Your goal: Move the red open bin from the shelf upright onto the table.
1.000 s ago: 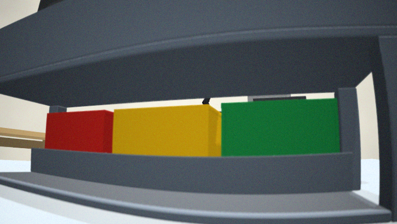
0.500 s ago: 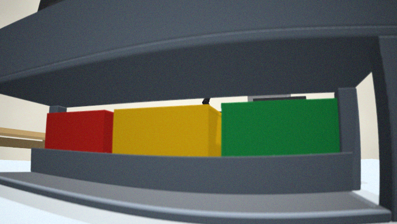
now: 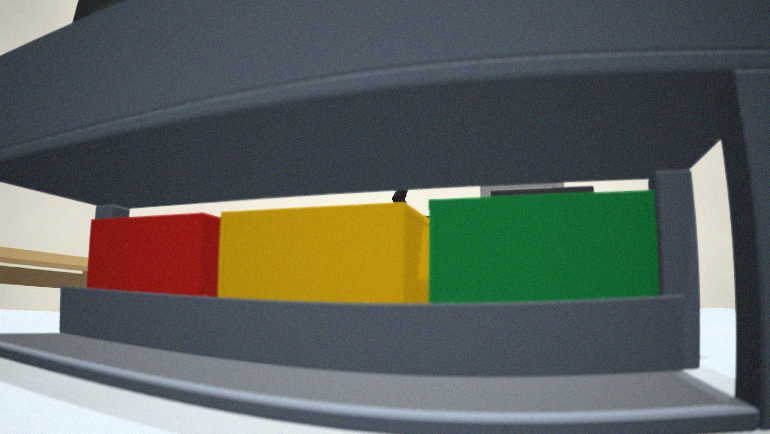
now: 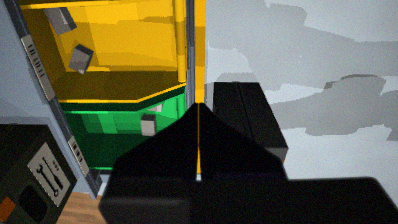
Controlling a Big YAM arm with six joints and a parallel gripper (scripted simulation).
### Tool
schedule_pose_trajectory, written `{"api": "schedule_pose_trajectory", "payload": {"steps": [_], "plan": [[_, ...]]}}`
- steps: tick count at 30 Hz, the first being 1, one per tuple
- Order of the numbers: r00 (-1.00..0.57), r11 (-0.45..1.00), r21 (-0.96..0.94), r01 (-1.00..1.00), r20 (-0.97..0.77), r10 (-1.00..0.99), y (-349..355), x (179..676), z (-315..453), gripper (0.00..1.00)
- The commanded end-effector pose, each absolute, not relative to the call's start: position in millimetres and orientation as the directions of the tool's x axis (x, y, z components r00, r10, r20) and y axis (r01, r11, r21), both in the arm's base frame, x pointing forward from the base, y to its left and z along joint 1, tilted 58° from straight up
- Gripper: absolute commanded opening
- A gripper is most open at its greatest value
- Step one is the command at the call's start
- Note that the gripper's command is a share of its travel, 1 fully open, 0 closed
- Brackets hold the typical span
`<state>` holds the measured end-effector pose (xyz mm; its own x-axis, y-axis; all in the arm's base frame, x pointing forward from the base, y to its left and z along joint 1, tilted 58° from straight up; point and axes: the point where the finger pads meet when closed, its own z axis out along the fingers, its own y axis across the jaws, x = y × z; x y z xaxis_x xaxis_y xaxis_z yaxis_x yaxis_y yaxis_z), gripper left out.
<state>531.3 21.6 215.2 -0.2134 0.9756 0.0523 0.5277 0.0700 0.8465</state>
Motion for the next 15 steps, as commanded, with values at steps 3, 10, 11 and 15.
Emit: {"api": "schedule_pose_trajectory", "payload": {"steps": [3,10,11,15], "plan": [[-0.214,0.066,0.848,0.526,0.057,0.975,26.2,541.2,214.0,0.0],[-0.212,0.065,0.851,0.522,0.056,0.976,24.6,541.0,216.1,0.0],[-0.212,0.065,0.85,0.523,0.056,0.976,24.6,540.9,215.9,0.0],[-0.212,0.065,0.85,0.523,0.056,0.976,24.6,540.9,215.9,0.0]]}}
